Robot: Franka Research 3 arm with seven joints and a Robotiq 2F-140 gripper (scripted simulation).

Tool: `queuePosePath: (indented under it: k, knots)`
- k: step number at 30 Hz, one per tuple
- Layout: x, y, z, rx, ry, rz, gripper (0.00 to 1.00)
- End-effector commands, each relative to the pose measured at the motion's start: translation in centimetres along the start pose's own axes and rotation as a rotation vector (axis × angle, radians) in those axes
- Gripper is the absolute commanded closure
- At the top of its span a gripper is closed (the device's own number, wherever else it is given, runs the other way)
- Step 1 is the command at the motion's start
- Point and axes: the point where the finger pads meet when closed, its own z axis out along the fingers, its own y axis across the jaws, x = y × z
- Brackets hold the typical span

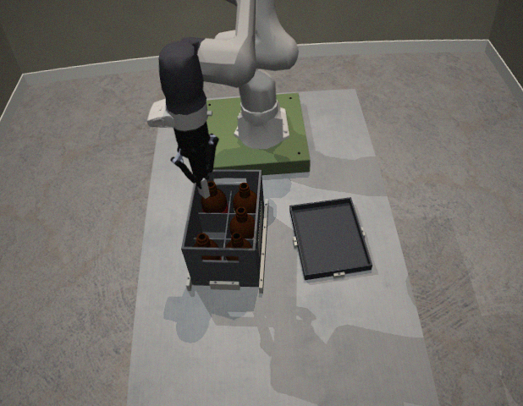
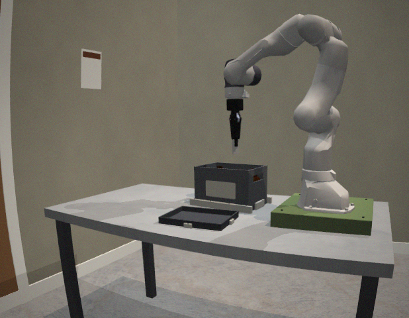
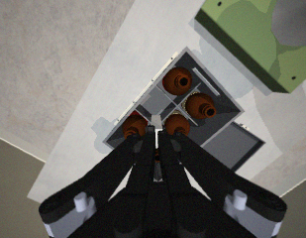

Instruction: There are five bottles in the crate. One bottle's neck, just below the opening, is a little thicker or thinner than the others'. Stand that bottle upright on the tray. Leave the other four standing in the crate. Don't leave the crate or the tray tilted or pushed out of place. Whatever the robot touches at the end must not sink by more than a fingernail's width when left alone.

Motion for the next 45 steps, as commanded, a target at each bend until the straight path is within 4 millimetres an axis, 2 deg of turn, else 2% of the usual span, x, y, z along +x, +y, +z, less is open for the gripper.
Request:
queuePosePath:
  k: [1,19,20,45]
  knots:
    - [0.06,-0.06,0.02,0.003,0.0,-0.007,0.9]
    - [0.06,-0.06,0.02,0.003,0.0,-0.007,0.9]
    - [0.06,-0.06,0.02,0.003,0.0,-0.007,0.56]
    - [0.06,-0.06,0.02,0.003,0.0,-0.007,0.56]
